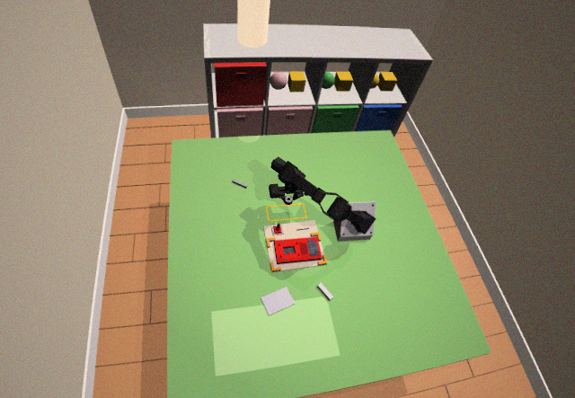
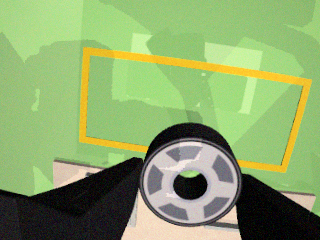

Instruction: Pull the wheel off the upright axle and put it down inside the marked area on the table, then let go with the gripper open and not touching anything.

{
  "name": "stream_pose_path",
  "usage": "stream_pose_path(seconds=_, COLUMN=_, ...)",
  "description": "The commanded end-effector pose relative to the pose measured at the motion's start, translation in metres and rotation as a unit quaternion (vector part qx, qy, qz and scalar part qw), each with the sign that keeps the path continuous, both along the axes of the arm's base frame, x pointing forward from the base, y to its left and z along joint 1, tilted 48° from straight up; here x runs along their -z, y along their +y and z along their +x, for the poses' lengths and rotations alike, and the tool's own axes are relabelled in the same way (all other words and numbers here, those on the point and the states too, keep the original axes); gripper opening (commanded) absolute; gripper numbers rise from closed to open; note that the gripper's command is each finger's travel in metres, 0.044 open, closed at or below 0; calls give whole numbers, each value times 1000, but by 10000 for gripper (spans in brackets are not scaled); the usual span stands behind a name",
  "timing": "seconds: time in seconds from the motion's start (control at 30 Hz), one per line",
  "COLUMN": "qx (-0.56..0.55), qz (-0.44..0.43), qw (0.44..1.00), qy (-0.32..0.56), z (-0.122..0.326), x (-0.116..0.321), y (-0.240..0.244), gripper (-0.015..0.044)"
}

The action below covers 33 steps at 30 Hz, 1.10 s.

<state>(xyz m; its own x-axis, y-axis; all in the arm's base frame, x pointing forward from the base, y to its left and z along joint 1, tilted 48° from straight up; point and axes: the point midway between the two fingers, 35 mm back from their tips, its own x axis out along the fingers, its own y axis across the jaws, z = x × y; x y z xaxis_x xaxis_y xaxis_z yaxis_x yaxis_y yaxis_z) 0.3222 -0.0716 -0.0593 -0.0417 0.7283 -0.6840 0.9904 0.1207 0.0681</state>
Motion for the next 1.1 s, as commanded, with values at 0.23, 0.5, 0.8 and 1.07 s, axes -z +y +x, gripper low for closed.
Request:
stream_pose_path(seconds=0.23, qx=-2, qz=0, qw=1000, qy=0, z=-3, x=19, y=17, gripper=0)
stream_pose_path(seconds=0.5, qx=-2, qz=1, qw=1000, qy=0, z=-3, x=52, y=53, gripper=0)
stream_pose_path(seconds=0.8, qx=-2, qz=3, qw=1000, qy=0, z=-7, x=71, y=75, gripper=0)
stream_pose_path(seconds=1.07, qx=-7, qz=2, qw=1000, qy=2, z=-7, x=68, y=73, gripper=210)
